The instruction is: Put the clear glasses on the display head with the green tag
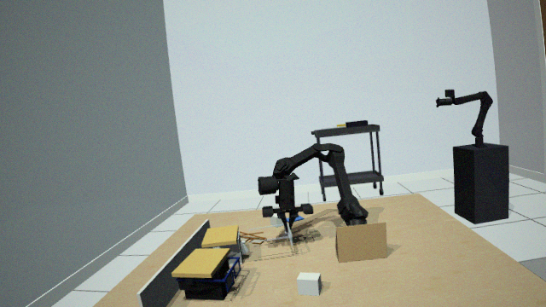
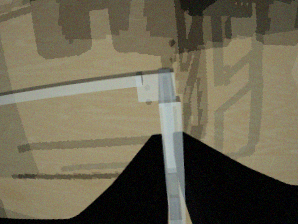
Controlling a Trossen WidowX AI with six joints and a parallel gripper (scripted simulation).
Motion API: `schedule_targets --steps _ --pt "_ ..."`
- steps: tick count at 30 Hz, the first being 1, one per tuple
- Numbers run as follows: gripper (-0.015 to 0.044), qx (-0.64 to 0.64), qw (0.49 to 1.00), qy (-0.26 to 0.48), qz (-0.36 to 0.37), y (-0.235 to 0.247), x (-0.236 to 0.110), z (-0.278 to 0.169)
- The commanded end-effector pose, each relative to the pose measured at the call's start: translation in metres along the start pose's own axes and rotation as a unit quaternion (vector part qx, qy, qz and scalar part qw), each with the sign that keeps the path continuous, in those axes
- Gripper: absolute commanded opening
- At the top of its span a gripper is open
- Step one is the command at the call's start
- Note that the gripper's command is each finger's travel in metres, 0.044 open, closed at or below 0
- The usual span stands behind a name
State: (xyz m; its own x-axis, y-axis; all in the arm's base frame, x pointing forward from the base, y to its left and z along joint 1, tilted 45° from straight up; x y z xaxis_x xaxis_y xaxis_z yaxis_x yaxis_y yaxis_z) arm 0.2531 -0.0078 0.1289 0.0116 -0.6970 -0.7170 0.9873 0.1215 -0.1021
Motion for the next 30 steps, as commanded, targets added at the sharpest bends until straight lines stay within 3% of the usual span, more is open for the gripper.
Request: schedule_targets --steps 1,30 --pt "0.0000 -0.004 1.000 -0.002 -0.001 0.001 0.001 0.000" --pt "0.0000 -0.003 1.000 -0.003 0.007 0.034 0.004 0.002"
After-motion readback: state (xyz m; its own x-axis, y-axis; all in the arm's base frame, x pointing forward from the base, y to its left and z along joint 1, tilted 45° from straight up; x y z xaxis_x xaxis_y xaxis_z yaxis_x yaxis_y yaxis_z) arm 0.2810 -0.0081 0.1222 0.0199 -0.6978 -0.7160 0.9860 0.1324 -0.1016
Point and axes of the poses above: the point midway between the two fingers, 35 mm back from their tips, its own x axis out along the fingers, its own y axis across the jaws, z = x × y, the point moved 5 cm from there along -x, back along the fingers, and after that the axes turned 4 degrees about -x, right-handed, at the moved point
